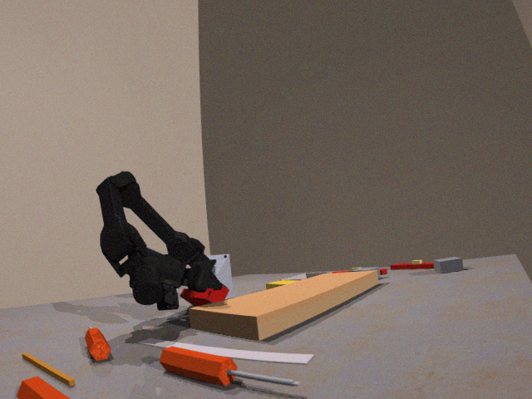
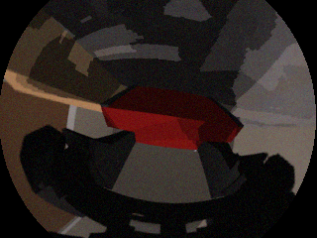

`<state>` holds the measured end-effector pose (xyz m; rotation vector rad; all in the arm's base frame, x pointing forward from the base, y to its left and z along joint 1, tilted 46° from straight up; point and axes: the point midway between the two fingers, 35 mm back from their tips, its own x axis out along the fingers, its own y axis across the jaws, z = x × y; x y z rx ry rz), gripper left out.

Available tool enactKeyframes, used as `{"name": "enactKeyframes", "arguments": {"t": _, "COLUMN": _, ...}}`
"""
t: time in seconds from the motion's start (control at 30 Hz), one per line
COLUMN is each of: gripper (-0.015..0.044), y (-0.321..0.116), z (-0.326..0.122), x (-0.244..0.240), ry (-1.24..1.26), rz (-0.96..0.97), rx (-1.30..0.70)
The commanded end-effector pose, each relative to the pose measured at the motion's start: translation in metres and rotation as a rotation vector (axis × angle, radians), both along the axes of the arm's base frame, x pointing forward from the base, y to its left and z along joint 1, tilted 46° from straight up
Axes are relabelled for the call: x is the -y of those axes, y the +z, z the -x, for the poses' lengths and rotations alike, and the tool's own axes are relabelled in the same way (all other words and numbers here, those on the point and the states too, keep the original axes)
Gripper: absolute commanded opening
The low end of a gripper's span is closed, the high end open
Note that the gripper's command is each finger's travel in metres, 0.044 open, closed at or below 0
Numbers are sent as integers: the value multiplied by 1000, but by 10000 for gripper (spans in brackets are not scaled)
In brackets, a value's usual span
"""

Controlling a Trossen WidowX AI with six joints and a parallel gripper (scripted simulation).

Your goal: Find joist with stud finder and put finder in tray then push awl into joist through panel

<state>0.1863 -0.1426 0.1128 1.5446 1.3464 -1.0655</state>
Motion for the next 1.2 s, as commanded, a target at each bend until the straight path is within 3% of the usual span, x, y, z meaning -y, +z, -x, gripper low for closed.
{"name": "enactKeyframes", "arguments": {"t": 0.0, "gripper": 380, "y": -1, "z": 0, "x": 3, "ry": -4, "rz": 12, "rx": -2}}
{"name": "enactKeyframes", "arguments": {"t": 1.17, "gripper": 380, "y": 1, "z": 1, "x": 6, "ry": -4, "rz": 12, "rx": -2}}
